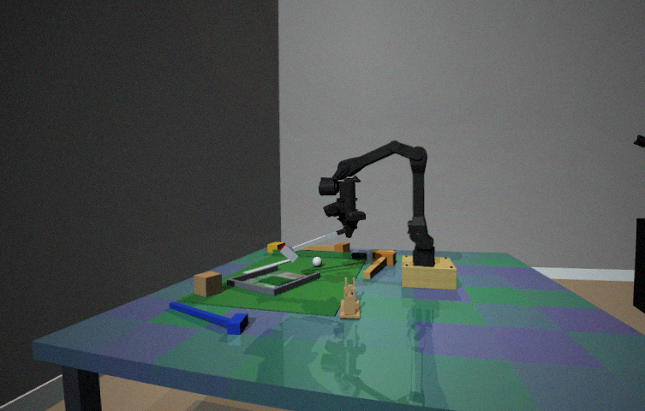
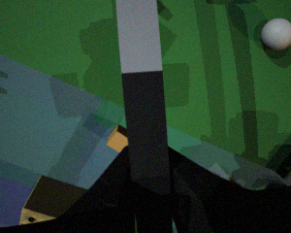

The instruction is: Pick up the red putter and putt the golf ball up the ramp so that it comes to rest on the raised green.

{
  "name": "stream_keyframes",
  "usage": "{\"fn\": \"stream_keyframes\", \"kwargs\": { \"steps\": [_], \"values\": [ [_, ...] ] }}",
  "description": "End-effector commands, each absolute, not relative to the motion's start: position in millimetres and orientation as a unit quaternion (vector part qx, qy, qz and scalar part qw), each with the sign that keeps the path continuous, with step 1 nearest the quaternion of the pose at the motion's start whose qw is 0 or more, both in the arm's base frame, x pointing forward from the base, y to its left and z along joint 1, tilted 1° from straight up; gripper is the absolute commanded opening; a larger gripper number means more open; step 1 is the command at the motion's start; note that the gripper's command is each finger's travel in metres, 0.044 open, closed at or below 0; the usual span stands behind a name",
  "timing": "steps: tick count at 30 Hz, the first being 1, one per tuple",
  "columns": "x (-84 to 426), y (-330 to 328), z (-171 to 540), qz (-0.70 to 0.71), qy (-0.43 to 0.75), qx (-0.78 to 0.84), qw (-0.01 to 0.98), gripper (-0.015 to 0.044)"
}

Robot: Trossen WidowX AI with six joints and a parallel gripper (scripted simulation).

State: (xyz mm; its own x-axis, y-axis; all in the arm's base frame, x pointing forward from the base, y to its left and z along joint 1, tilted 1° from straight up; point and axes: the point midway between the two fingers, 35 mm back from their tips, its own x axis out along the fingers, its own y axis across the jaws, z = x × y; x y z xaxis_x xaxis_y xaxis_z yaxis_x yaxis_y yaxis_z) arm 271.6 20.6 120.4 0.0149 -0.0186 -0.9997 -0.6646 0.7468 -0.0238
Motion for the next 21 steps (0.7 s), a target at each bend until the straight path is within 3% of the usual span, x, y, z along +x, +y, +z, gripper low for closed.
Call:
{"fn": "stream_keyframes", "kwargs": {
  "steps": [1,21],
  "values": [
    [270,-1,121,0.201,0.668,-0.214,0.683,0.0000],
    [244,-87,115,0.021,0.698,-0.029,0.715,0.0000]
  ]
}}
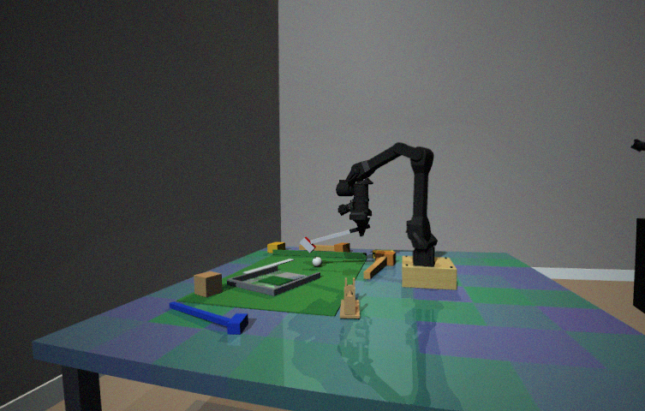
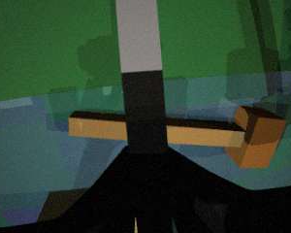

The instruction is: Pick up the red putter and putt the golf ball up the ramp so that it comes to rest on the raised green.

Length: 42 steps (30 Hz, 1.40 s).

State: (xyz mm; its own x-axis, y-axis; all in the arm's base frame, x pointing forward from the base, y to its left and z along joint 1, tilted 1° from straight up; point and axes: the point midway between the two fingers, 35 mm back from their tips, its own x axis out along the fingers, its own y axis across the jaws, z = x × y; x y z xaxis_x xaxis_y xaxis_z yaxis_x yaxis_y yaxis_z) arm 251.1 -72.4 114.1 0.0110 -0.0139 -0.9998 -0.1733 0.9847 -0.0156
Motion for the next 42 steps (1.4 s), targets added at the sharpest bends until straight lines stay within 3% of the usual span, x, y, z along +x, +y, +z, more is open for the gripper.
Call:
{"fn": "stream_keyframes", "kwargs": {
  "steps": [1,9,42],
  "values": [
    [242,-91,114,0.011,0.698,-0.019,0.716,0.0000],
    [226,-118,112,-0.056,0.696,0.050,0.715,0.0000],
    [227,-119,59,-0.057,0.695,0.051,0.714,0.0000]
  ]
}}
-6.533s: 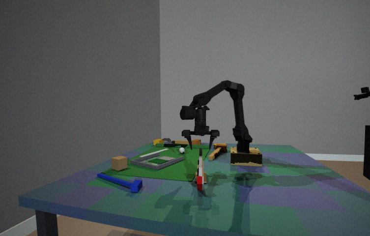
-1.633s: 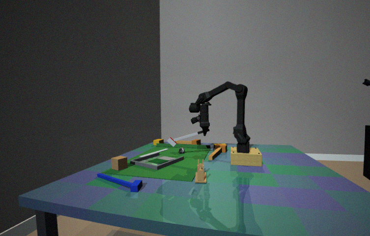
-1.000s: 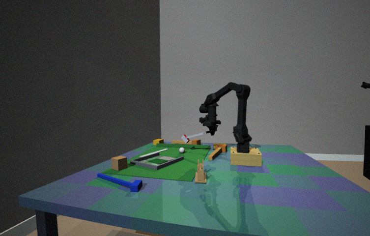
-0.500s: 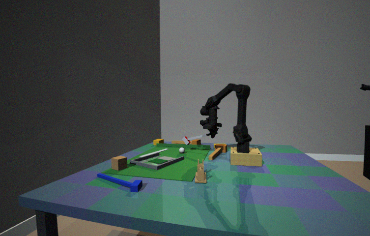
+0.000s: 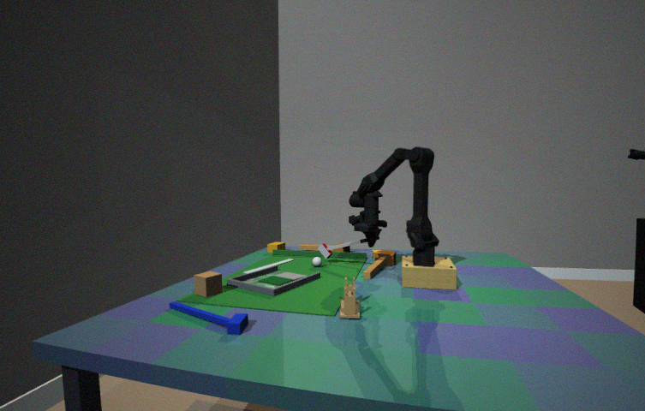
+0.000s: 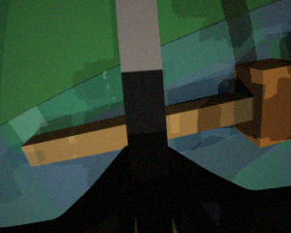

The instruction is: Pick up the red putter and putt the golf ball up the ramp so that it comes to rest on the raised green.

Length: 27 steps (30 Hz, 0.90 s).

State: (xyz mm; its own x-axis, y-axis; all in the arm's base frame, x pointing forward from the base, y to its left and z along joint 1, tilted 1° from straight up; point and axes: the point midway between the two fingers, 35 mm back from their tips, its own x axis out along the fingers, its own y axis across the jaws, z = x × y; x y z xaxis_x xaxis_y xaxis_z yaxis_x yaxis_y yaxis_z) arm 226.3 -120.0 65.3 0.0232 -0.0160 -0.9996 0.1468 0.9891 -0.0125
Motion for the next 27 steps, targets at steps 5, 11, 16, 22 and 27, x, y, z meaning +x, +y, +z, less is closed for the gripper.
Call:
{"fn": "stream_keyframes", "kwargs": {
  "steps": [5,11,16,22,27],
  "values": [
    [227,-119,50,-0.057,0.696,0.051,0.714,0.0000],
    [226,-119,42,-0.057,0.696,0.051,0.714,0.0000],
    [226,-120,46,-0.057,0.697,0.047,0.713,0.0000],
    [226,-120,46,-0.057,0.697,0.047,0.713,0.0000],
    [225,-129,45,-0.057,0.697,0.048,0.713,0.0000]
  ]
}}
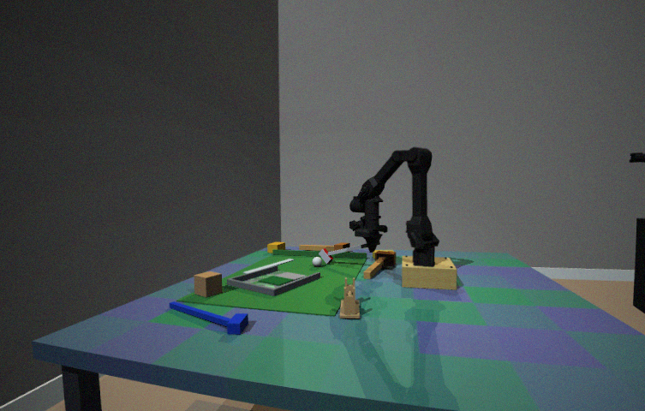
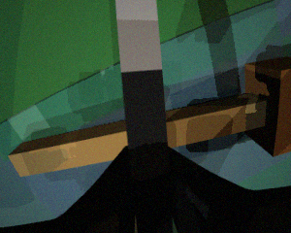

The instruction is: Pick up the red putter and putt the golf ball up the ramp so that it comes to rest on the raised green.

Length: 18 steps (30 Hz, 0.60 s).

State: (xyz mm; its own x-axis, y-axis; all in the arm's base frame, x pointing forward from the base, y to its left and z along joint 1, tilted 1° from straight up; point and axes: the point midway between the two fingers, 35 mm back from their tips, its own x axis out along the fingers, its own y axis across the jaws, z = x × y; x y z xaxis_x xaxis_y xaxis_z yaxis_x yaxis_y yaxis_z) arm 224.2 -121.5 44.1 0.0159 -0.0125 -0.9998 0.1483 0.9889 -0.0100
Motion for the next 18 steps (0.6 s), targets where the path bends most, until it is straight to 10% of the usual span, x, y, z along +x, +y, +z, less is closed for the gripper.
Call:
{"fn": "stream_keyframes", "kwargs": {
  "steps": [1,18],
  "values": [
    [224,-133,44,-0.057,0.697,0.049,0.713,0.0000],
    [222,-149,42,-0.058,0.696,0.050,0.714,0.0000]
  ]
}}
